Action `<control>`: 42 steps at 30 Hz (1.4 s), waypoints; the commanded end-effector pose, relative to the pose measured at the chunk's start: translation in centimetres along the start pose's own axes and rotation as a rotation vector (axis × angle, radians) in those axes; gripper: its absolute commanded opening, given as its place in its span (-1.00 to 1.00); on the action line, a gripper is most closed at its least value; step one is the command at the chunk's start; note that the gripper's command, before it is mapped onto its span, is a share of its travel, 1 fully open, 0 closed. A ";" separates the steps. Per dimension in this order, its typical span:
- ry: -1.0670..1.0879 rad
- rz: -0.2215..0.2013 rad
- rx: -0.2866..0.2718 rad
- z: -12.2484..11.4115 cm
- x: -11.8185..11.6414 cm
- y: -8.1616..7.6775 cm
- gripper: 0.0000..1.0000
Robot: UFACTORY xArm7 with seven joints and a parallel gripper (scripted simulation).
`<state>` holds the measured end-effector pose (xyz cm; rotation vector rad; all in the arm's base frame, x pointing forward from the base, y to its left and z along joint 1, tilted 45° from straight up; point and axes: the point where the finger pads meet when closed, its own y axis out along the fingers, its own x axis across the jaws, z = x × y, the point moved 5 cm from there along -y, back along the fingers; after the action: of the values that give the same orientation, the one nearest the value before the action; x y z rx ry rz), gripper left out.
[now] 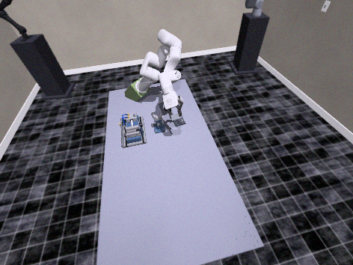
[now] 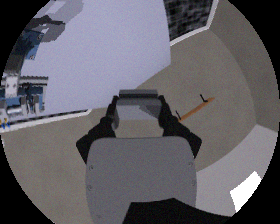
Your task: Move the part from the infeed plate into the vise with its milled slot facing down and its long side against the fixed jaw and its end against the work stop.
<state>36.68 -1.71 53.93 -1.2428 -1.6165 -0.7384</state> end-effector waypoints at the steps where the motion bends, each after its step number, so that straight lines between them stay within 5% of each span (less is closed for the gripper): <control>1: -0.098 -0.084 -0.015 -0.9 0.5 0.1 -1.00; 14: -0.482 -0.211 -0.036 -3.1 2.2 -0.4 -1.00; 22: -0.683 -0.255 -0.024 -3.3 2.6 -0.9 -1.00; 42: -1.258 -0.316 0.119 -1.3 0.8 -2.3 -1.00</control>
<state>35.30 -3.27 55.87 -1.4670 -2.7706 -0.0407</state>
